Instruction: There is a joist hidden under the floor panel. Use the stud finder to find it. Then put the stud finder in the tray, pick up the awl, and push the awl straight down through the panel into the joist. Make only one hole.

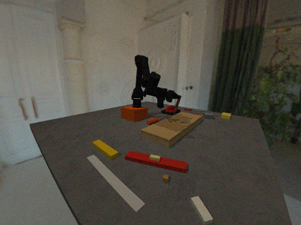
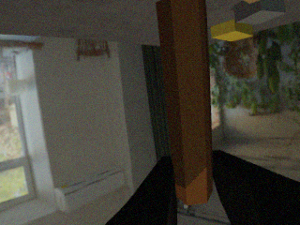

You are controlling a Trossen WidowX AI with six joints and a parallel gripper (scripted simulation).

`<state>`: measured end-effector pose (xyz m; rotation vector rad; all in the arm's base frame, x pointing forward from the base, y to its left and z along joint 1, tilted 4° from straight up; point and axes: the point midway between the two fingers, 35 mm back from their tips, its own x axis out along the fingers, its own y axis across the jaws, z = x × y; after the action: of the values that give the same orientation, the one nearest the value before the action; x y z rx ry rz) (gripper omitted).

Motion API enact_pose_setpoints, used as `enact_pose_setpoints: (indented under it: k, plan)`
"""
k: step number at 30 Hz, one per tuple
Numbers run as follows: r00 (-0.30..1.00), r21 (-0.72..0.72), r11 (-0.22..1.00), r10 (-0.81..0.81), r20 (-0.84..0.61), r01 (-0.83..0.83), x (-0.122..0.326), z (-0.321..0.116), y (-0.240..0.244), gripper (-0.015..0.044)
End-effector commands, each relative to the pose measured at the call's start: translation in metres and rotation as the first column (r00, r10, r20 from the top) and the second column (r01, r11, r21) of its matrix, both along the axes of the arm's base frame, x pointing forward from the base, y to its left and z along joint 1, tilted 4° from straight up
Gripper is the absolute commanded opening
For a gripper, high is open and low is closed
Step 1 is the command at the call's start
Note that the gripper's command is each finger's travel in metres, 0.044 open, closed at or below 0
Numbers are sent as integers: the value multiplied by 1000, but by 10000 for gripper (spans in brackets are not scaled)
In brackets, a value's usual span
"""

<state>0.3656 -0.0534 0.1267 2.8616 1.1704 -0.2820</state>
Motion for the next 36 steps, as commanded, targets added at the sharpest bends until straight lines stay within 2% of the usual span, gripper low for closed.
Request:
enact_pose_setpoints:
  k: [1,36]
  plan:
    - [1000,0,1000,7,7,-7,0,-2,1,0]
    - [1000,1,1000,7,7,-7,0,-28,2,0]
